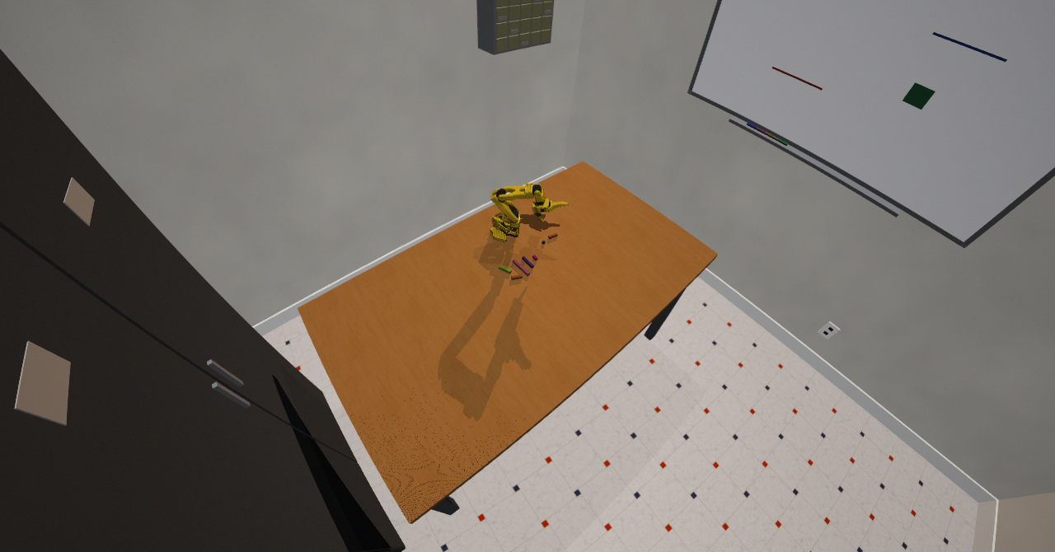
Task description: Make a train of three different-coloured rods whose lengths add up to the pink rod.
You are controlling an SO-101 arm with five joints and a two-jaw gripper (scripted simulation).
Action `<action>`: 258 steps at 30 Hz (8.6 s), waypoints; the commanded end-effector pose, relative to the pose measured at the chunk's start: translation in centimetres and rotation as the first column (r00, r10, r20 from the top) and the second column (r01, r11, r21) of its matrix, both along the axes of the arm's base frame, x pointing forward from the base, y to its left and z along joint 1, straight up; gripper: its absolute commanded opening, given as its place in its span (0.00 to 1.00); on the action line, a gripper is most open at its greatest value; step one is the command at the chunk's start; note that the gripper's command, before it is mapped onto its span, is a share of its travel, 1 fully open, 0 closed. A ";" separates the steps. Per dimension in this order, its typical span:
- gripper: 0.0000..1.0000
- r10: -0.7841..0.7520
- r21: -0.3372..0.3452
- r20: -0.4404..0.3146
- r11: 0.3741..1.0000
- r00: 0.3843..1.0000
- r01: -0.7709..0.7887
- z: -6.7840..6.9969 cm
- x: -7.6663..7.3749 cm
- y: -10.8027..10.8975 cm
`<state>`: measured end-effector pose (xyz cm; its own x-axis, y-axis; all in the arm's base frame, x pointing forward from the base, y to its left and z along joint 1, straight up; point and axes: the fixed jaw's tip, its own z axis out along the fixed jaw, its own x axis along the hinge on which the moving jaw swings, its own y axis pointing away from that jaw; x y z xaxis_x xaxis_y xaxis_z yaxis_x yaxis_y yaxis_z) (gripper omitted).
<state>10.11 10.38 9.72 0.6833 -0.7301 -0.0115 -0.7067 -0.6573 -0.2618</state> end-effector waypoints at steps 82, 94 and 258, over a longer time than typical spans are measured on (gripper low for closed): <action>1.00 -0.482 0.064 0.063 0.876 0.874 0.478 1.5 4.6 -6.0; 1.00 -0.675 0.064 0.063 0.738 0.735 0.672 1.5 5.2 -9.6; 1.00 -0.896 0.059 0.052 0.444 0.441 0.894 1.2 4.5 -15.0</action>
<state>13.87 -4.31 9.73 -0.3403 -0.9403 -0.0113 -0.9073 0.3314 -0.2588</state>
